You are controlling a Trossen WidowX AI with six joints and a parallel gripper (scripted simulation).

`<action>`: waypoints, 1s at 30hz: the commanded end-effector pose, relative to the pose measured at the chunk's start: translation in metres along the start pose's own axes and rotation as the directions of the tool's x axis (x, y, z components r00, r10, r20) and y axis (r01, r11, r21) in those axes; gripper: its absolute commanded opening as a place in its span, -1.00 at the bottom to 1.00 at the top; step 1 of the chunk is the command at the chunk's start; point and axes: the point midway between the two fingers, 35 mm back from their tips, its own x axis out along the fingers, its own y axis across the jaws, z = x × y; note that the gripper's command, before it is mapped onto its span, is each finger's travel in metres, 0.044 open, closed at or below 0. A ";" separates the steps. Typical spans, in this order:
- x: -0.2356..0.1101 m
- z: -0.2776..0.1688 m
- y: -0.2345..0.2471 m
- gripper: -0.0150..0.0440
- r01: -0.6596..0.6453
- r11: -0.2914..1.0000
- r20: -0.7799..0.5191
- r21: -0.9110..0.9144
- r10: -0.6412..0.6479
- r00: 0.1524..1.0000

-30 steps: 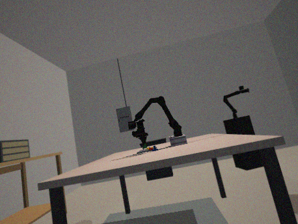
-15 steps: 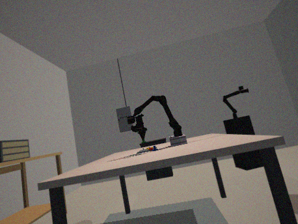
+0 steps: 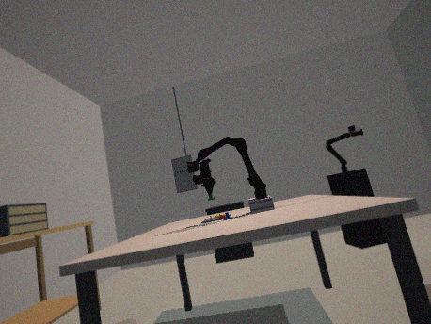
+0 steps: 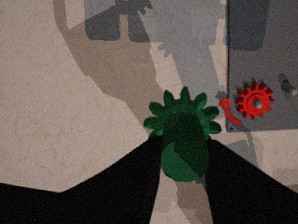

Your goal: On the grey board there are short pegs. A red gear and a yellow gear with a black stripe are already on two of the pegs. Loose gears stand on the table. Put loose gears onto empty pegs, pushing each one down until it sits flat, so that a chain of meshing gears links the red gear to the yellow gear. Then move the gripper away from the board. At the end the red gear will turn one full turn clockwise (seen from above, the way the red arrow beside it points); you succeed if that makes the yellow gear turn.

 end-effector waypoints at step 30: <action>0.031 0.007 -0.061 -0.49 0.005 1.000 0.006 -0.005 -0.004 1.000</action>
